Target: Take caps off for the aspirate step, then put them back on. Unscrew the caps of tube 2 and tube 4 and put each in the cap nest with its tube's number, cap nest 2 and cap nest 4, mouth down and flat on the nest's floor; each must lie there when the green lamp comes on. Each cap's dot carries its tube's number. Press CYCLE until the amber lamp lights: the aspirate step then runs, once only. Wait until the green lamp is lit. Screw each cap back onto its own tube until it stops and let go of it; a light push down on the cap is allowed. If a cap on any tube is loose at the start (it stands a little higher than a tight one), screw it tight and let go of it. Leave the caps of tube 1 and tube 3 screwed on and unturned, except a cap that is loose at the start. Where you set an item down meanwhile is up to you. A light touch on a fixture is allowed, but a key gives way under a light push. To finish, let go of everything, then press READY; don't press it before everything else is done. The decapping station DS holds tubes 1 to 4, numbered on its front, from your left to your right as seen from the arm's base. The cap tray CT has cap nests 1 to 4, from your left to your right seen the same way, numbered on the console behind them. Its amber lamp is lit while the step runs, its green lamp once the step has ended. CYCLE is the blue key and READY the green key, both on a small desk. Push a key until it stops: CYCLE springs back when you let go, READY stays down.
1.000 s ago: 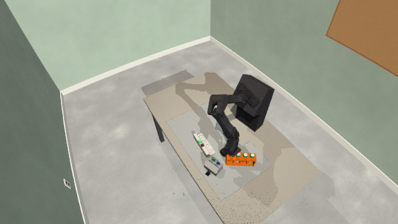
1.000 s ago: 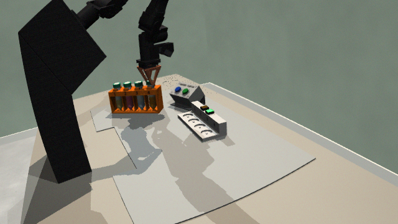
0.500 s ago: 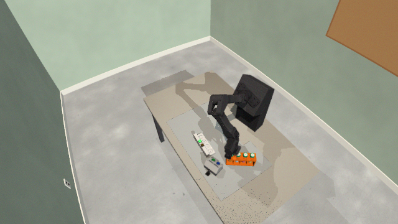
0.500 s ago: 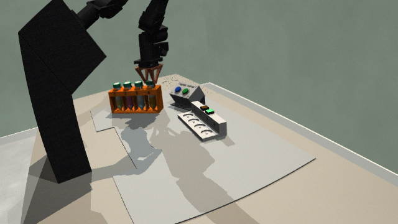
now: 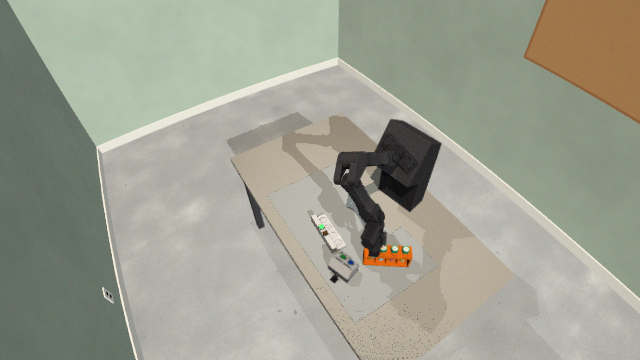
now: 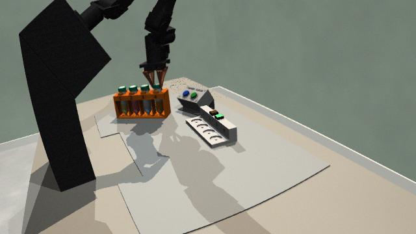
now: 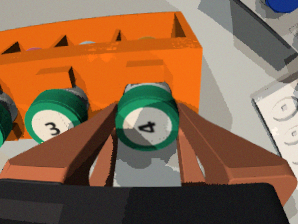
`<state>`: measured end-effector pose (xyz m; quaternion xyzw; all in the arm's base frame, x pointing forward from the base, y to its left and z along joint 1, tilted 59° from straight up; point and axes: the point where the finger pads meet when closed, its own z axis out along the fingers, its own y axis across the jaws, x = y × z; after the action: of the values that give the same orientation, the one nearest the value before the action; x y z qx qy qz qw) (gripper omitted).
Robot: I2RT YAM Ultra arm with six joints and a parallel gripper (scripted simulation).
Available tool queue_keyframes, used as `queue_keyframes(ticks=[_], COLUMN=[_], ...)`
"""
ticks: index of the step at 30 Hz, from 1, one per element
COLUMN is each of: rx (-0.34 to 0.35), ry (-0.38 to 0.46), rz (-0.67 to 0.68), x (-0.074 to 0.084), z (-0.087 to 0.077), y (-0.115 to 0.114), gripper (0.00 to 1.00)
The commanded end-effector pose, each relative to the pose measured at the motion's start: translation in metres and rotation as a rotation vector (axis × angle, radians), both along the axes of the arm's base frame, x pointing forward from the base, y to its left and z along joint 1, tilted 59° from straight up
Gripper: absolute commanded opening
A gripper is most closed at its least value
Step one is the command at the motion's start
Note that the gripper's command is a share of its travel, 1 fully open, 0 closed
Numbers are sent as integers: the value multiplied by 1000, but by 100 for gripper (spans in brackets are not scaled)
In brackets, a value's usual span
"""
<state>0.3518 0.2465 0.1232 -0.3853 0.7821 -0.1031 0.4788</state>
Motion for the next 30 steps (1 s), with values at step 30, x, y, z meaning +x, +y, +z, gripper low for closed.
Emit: queue_keyframes(ticks=[30], rx=[404], ry=[95], rz=[-245], x=[0], z=[3], y=[1], gripper=[0])
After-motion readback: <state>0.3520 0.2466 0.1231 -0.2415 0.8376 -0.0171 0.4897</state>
